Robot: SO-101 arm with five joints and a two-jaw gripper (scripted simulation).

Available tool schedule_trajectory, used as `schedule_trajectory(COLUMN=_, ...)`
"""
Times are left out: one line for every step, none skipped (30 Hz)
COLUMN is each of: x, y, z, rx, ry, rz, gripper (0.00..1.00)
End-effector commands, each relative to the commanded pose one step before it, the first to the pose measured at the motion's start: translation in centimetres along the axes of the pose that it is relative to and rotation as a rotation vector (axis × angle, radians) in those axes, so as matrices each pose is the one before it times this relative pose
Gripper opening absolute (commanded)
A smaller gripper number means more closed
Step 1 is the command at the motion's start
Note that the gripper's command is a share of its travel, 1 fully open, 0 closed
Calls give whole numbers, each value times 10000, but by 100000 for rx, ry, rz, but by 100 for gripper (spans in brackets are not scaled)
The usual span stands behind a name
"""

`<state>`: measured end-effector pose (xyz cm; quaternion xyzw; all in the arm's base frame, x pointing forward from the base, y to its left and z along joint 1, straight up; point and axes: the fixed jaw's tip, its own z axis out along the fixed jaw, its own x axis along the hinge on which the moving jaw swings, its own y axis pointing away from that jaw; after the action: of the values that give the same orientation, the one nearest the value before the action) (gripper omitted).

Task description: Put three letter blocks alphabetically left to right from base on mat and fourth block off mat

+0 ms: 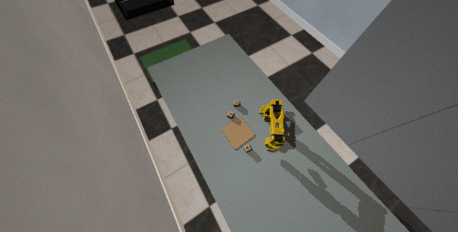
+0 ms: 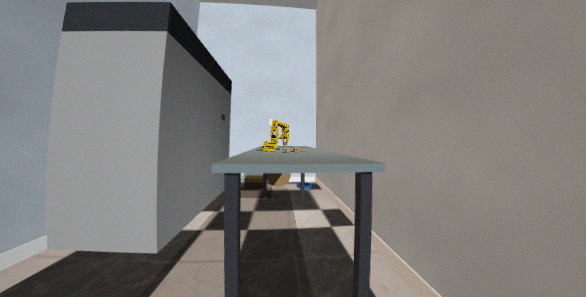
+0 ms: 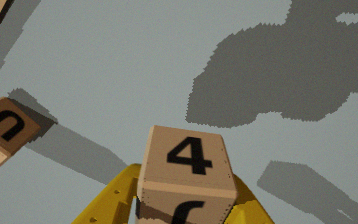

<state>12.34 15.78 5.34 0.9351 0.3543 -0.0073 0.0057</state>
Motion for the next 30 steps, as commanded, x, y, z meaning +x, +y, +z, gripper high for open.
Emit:
schedule_trajectory(x=13369, y=-4238, z=-19966, rx=2914, ry=12503, rz=-1860, gripper=0)
schedule_trajectory(x=1, y=-1, z=0, rx=0, ry=0, rz=-12, gripper=0)
schedule_trajectory(x=0, y=0, z=0, rx=0, ry=0, rz=-2, gripper=0)
schedule_trajectory(x=0, y=0, z=0, rx=0, ry=0, rz=0, gripper=0)
schedule_trajectory(x=0, y=0, z=0, rx=0, ry=0, rz=0, gripper=0)
schedule_trajectory(x=955, y=0, z=-2875, rx=276, ry=1395, rz=-1300, gripper=0)
schedule_trajectory(x=0, y=0, z=0, rx=0, ry=0, rz=0, gripper=0)
schedule_trajectory(x=0, y=0, z=0, rx=0, ry=0, rz=0, gripper=0)
schedule_trajectory(x=0, y=0, z=0, rx=0, ry=0, rz=0, gripper=0)
schedule_trajectory(x=0, y=0, z=0, rx=0, ry=0, rz=0, gripper=0)
schedule_trajectory(x=0, y=0, z=0, rx=0, ry=0, rz=0, gripper=0)
schedule_trajectory(x=0, y=0, z=0, rx=0, ry=0, rz=0, gripper=0)
schedule_trajectory(x=0, y=0, z=0, rx=0, ry=0, rz=0, gripper=0)
schedule_trajectory(x=0, y=0, z=0, rx=0, ry=0, rz=0, gripper=0)
schedule_trajectory(x=0, y=0, z=0, rx=0, ry=0, rz=0, gripper=0)
schedule_trajectory(x=0, y=0, z=0, rx=0, ry=0, rz=0, gripper=0)
schedule_trajectory(x=0, y=0, z=0, rx=0, ry=0, rz=0, gripper=0)
schedule_trajectory(x=0, y=0, z=0, rx=0, ry=0, rz=0, gripper=0)
schedule_trajectory(x=0, y=0, z=0, rx=0, ry=0, rz=0, gripper=0)
schedule_trajectory(x=0, y=0, z=0, rx=0, ry=0, rz=0, gripper=0)
schedule_trajectory(x=0, y=0, z=0, rx=0, ry=0, rz=0, gripper=0)
schedule_trajectory(x=0, y=0, z=0, rx=0, ry=0, rz=0, gripper=0)
schedule_trajectory(x=0, y=0, z=16, rx=0, ry=0, rz=0, gripper=0)
schedule_trajectory(x=1, y=0, z=100, rx=0, ry=0, rz=0, gripper=0)
schedule_trajectory(x=3, y=-1, z=234, rx=0, ry=0, rz=0, gripper=0)
schedule_trajectory(x=3, y=-1, z=387, rx=0, ry=0, rz=0, gripper=0)
schedule_trajectory(x=3, y=-1, z=532, rx=0, ry=0, rz=0, gripper=0)
schedule_trajectory(x=1, y=0, z=650, rx=0, ry=0, rz=0, gripper=0)
schedule_trajectory(x=-2, y=0, z=726, rx=0, ry=0, rz=0, gripper=0)
schedule_trajectory(x=-6, y=1, z=752, rx=0, ry=0, rz=0, gripper=0)
